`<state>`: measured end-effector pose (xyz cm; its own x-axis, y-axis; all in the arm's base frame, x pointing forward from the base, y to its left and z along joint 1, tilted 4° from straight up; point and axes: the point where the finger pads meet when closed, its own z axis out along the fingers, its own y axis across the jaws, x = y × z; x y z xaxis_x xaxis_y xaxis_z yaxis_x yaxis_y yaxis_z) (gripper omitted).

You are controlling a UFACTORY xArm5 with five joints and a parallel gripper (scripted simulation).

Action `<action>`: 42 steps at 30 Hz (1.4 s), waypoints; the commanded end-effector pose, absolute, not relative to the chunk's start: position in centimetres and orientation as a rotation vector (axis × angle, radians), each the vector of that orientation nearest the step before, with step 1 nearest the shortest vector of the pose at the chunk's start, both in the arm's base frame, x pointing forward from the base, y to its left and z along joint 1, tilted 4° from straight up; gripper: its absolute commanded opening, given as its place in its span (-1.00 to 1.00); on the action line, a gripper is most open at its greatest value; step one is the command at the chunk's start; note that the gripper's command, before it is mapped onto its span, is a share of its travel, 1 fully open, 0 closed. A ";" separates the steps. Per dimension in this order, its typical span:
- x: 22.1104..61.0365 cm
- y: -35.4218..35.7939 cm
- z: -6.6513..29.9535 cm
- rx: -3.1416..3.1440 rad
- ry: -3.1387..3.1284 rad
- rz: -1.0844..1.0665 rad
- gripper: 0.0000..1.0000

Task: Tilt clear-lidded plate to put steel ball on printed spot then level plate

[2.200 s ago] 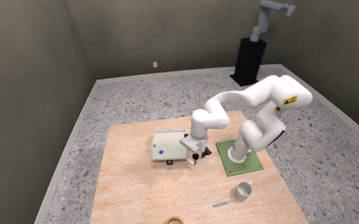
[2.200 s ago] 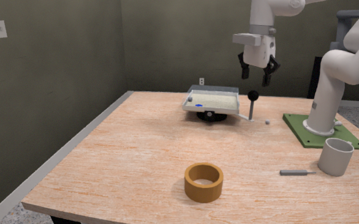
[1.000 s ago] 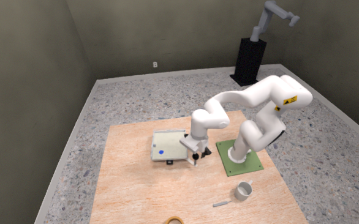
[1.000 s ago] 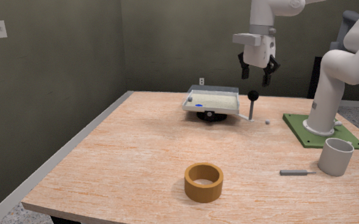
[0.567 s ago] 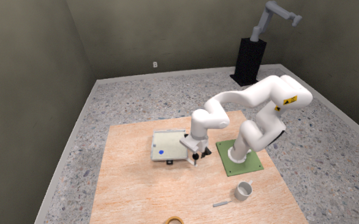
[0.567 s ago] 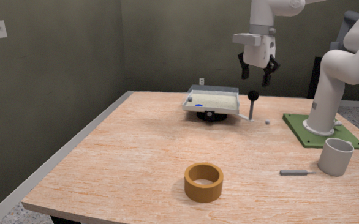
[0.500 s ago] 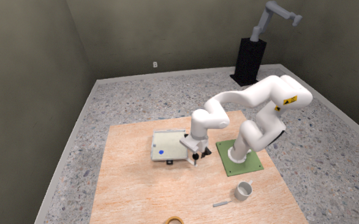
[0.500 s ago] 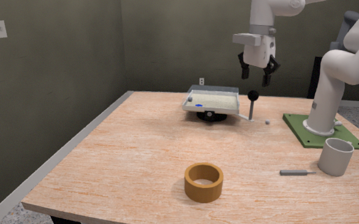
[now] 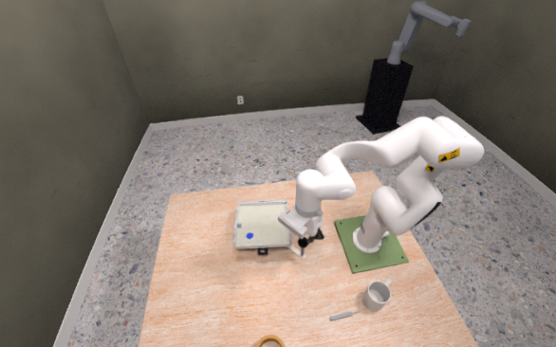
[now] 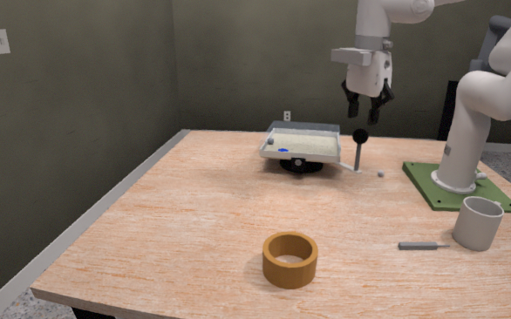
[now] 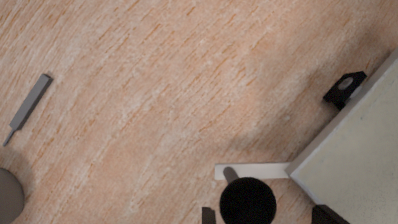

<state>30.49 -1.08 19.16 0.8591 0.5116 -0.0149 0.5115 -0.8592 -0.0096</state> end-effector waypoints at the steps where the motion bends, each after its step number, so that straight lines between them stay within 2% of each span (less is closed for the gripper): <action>1: 30.6 -1.1 19.2 -3.025 -0.832 0.021 0.24; 42: 30.5 -0.9 16.2 -3.025 -0.832 0.021 0.24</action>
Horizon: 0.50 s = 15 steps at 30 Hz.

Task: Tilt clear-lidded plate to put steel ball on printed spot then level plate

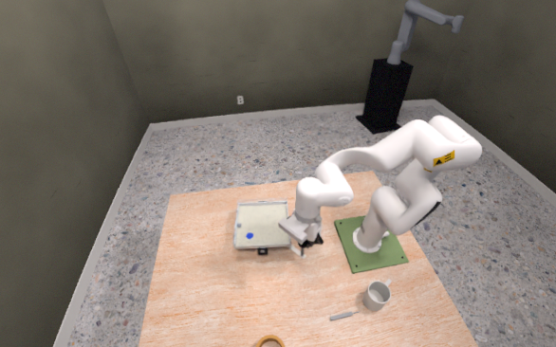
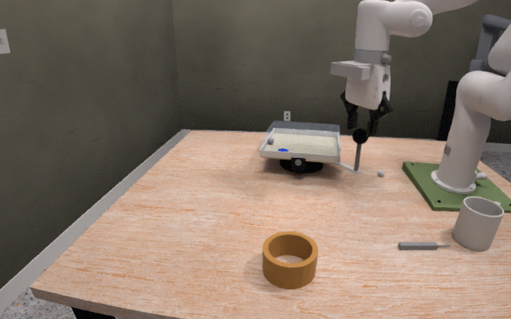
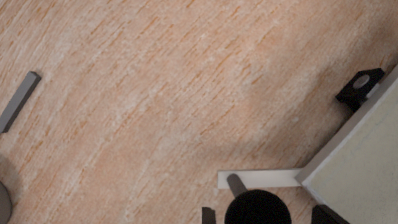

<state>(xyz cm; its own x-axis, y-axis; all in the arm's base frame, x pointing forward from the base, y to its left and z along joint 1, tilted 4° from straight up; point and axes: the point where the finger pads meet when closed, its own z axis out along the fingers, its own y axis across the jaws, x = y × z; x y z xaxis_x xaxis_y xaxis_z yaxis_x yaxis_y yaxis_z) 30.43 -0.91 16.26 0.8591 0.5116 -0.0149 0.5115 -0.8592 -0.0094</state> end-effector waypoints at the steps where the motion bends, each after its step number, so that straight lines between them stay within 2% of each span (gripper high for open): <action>1: 30.5 -0.9 16.1 -3.025 -0.832 0.021 0.24; 15: 30.5 -0.9 16.0 -3.025 -0.832 0.021 0.24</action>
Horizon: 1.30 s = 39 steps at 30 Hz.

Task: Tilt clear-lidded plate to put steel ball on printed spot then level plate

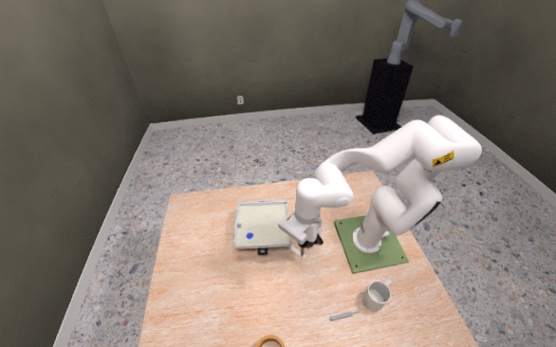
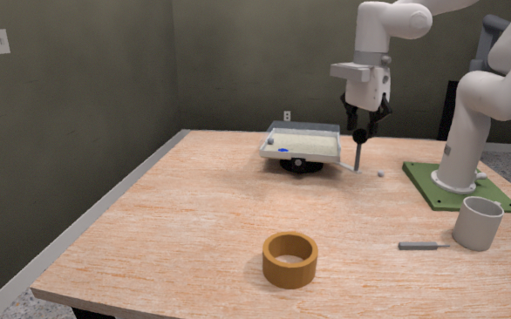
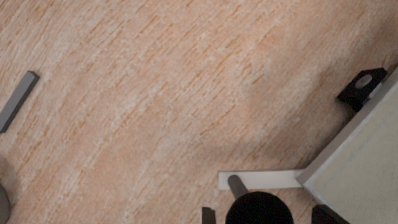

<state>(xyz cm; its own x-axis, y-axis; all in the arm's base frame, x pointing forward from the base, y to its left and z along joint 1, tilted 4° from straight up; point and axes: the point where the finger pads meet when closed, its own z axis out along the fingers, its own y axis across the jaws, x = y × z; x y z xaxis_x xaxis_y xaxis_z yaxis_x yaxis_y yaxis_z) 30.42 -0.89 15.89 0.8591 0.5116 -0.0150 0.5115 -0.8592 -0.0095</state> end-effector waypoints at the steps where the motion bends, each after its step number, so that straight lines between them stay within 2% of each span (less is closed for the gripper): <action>1: 30.5 -0.9 16.0 -3.025 -0.832 0.021 0.24; 39: 30.5 -0.8 15.3 -3.025 -0.832 0.021 0.24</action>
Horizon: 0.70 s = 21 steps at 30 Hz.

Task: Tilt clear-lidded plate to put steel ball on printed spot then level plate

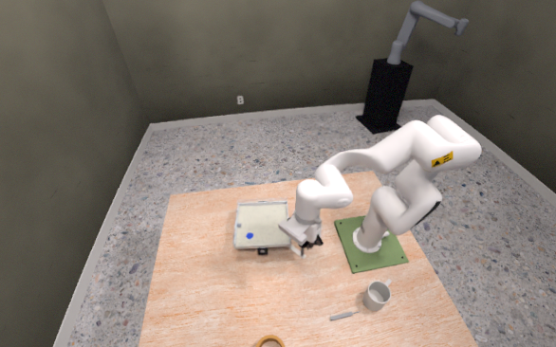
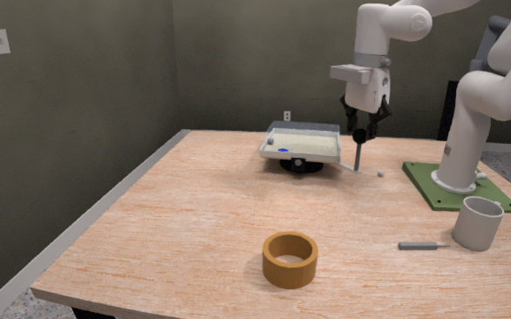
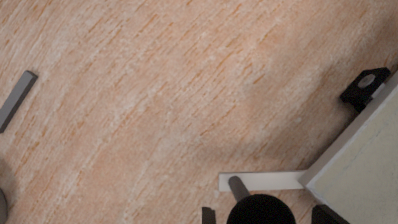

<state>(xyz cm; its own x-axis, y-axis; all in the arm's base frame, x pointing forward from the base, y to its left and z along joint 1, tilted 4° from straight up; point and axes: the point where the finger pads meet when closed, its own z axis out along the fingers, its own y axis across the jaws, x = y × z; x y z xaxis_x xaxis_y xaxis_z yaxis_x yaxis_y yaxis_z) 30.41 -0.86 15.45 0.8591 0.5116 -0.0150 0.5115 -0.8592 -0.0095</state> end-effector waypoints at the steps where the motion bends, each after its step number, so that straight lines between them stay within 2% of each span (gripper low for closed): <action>1: 30.5 -0.8 15.3 -3.025 -0.832 0.021 0.24; 21: 30.5 -0.7 13.8 -3.025 -0.832 0.021 0.24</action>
<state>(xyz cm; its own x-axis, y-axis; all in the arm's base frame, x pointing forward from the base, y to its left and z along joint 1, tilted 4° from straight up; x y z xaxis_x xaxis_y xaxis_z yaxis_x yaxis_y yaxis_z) 30.38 -0.74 14.00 0.8591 0.5116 -0.0152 0.5115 -0.8592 -0.0095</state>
